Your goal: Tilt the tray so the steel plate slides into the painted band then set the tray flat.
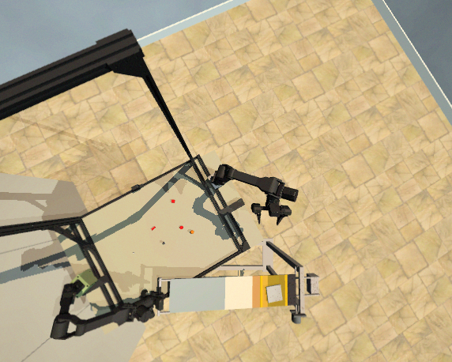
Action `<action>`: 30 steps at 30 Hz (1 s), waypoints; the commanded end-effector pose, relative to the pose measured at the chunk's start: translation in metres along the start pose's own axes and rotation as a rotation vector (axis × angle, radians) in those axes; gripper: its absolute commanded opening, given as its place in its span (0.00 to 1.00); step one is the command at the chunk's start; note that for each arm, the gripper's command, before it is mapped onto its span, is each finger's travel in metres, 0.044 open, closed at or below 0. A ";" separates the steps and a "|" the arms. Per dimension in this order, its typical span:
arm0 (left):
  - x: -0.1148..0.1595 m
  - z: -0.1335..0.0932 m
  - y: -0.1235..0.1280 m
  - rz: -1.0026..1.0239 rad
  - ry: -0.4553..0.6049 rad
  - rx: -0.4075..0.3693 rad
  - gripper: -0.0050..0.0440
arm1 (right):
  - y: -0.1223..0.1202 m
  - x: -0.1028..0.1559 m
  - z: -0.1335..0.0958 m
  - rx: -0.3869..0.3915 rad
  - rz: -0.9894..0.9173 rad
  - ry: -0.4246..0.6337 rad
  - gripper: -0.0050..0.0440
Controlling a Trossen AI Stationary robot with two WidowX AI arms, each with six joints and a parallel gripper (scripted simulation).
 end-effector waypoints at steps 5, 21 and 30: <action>0.000 0.000 -0.001 0.001 -0.001 0.003 1.00 | 0.011 -0.003 -0.010 0.017 -0.002 0.001 0.10; 0.000 0.000 -0.001 0.001 -0.001 0.003 1.00 | 0.035 -0.009 -0.036 -0.007 -0.002 -0.005 0.10; 0.000 0.000 -0.001 0.001 -0.001 0.003 1.00 | 0.040 -0.010 -0.041 -0.021 -0.002 -0.008 0.10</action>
Point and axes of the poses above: on each arm, the point midway between the two fingers, 35 mm back from their tips, its own z axis out along the fingers, its own y axis across the jaws, x = y × z, the point moved 4 cm from there along -z, back along the fingers, and after that the axes turned 13 degrees about -z, right-handed, at the moved point
